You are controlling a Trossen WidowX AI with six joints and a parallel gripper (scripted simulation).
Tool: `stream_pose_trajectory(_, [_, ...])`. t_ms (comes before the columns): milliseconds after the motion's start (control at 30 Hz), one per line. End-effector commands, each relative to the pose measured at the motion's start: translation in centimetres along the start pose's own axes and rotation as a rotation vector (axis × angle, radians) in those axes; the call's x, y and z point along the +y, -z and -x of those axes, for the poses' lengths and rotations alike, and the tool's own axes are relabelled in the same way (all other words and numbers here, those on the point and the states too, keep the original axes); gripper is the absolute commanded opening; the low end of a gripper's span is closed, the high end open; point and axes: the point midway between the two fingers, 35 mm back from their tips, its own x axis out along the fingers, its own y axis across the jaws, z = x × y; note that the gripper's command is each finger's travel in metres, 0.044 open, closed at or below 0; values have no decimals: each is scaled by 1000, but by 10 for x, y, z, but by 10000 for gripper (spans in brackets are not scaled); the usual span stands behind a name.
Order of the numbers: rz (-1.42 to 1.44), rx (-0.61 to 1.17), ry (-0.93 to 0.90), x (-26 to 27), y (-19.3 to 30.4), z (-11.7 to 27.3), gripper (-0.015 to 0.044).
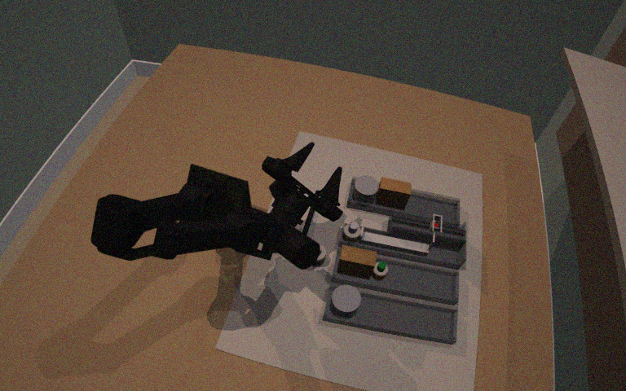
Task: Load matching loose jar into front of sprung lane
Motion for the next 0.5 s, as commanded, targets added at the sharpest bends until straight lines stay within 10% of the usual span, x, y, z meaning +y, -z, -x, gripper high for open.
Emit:
stream_pose_trajectory(0, [11,-8,-9,2,0,-1,426])
stream_pose_trajectory(267, [569,-561,-217,57,-26,-9,440])
stream_pose_trajectory(467, [1062,-1174,-27,76,-39,19,440])
